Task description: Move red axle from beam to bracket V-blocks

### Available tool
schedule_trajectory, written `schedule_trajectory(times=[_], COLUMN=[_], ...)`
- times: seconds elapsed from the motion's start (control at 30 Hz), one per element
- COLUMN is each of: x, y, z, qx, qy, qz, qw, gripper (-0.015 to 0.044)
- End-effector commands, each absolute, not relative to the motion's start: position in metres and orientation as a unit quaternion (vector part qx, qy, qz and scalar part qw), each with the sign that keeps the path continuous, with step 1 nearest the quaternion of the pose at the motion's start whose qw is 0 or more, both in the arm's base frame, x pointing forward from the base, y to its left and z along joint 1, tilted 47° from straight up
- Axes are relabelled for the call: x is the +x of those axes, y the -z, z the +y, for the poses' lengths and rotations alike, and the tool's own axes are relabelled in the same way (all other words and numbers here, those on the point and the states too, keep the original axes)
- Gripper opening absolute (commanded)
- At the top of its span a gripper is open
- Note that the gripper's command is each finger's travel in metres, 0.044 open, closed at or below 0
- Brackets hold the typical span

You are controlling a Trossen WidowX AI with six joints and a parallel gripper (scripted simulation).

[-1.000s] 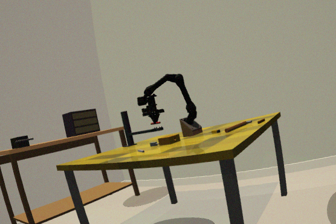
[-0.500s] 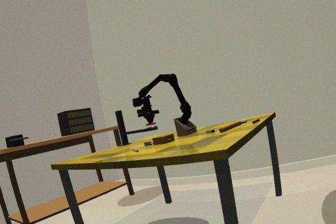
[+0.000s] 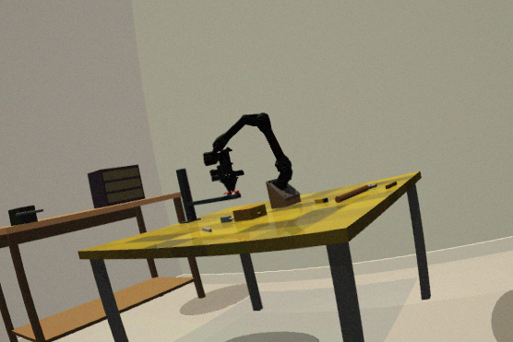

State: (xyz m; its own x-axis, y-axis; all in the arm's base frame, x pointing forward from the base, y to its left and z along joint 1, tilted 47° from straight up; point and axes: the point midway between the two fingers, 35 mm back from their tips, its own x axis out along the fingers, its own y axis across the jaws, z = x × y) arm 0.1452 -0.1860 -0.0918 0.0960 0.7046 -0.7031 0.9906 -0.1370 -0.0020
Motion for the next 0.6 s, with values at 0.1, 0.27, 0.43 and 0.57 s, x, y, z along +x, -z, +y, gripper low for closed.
schedule_trajectory(times=[0.1, 0.27, 0.43, 0.57], x=[0.145, 0.145, 0.144, 0.143], y=[0.092, 0.092, 0.083, 0.078], z=[-0.186, -0.186, -0.195, -0.2], qx=[0.697, 0.697, 0.699, 0.699], qy=[0.287, 0.287, 0.288, 0.288], qz=[0.608, 0.608, 0.606, 0.606], qw=[0.249, 0.249, 0.248, 0.248], gripper=[0.0263, 0.0394, 0.044, 0.044])
